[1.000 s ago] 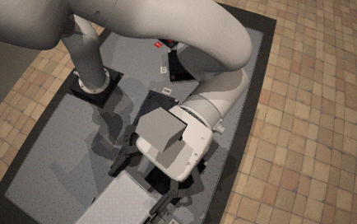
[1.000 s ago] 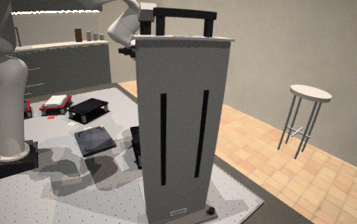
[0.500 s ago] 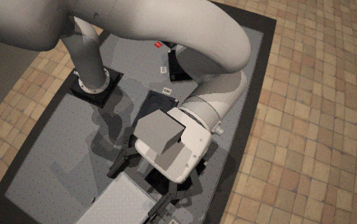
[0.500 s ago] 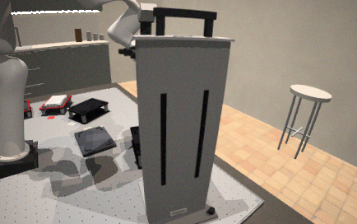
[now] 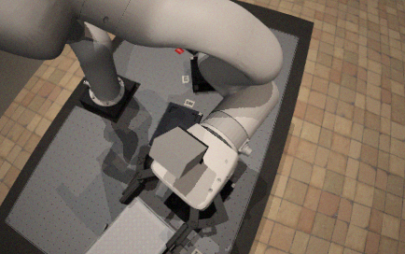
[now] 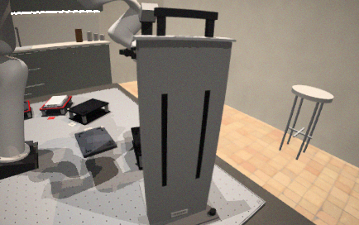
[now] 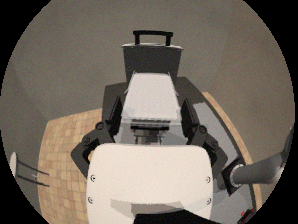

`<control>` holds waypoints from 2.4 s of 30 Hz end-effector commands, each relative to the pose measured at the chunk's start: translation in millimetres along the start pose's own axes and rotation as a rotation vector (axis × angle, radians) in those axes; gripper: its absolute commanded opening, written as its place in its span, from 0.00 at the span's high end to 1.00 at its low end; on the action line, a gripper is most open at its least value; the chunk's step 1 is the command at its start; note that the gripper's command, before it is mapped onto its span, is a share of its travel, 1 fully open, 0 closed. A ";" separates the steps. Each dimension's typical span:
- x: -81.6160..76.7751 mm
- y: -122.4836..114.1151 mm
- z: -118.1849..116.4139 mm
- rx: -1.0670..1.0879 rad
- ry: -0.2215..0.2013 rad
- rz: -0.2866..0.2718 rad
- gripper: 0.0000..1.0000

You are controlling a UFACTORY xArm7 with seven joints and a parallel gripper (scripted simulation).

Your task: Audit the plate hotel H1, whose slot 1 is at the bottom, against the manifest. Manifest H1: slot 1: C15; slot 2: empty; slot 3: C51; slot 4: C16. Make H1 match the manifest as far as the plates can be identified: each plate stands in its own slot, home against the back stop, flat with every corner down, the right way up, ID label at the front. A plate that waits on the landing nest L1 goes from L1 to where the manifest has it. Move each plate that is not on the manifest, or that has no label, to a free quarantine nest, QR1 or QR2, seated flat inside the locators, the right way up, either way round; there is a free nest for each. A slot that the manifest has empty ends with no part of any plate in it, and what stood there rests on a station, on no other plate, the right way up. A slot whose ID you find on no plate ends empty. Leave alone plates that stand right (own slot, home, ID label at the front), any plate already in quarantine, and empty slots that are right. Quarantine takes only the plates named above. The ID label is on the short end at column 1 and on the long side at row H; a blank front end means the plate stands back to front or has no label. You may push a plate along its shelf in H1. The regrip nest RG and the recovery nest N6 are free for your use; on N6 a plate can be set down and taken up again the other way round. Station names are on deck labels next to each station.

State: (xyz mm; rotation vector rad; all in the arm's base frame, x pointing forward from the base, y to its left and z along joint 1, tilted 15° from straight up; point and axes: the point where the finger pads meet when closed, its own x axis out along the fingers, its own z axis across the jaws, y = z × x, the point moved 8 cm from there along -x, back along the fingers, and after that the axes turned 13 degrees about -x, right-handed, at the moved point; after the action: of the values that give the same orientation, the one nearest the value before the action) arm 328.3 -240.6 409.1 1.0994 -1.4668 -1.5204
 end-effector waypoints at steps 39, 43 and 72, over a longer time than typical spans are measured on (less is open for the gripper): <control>18.1 1.1 -0.2 0.003 0.000 0.000 1.00; 19.6 1.1 -0.2 0.003 0.000 0.000 1.00; 33.1 1.1 -0.2 0.003 0.000 0.000 1.00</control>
State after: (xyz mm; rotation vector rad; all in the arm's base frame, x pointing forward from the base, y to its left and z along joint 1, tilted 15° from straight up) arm 316.9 -270.3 406.4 1.0995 -1.4667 -1.5203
